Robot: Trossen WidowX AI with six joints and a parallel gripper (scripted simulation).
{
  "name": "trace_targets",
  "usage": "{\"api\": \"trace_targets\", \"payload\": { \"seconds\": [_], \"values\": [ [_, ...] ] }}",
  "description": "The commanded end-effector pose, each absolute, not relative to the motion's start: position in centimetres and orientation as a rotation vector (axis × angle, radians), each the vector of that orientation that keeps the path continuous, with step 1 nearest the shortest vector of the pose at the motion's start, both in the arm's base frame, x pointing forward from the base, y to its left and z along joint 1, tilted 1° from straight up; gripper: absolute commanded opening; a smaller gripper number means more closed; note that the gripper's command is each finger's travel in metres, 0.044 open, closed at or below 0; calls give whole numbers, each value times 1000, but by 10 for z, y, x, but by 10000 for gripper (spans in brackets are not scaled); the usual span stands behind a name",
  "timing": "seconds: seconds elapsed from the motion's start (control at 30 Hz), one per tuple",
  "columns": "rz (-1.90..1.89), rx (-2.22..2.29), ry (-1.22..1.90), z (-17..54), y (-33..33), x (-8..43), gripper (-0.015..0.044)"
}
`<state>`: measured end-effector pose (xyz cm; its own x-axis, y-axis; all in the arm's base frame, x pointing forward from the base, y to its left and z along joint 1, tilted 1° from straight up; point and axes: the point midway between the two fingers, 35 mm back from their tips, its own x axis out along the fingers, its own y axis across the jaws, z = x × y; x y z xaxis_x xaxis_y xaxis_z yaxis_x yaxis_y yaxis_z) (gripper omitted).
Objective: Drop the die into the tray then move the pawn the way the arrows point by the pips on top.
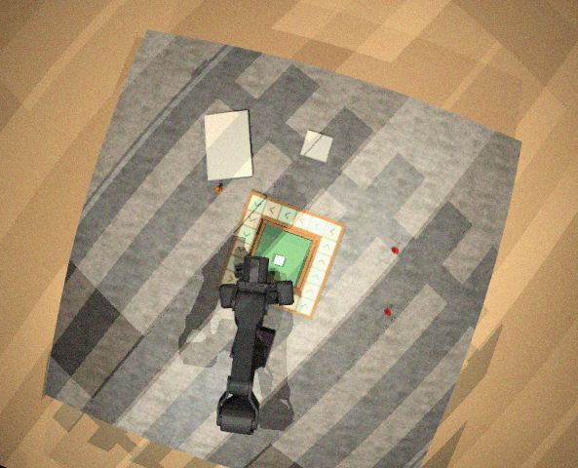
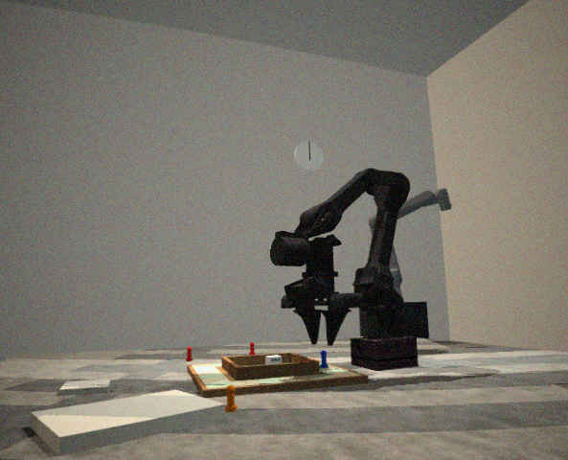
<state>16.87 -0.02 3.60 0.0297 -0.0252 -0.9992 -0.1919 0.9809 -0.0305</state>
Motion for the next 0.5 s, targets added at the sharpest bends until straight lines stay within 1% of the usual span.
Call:
{"api": "trace_targets", "payload": {
  "seconds": [0.0, 0.47],
  "values": [
    [135, -174, 1545, 29, 0, 168, 200],
    [135, -174, 1545, 6, 0, 168, 200]
  ]
}}
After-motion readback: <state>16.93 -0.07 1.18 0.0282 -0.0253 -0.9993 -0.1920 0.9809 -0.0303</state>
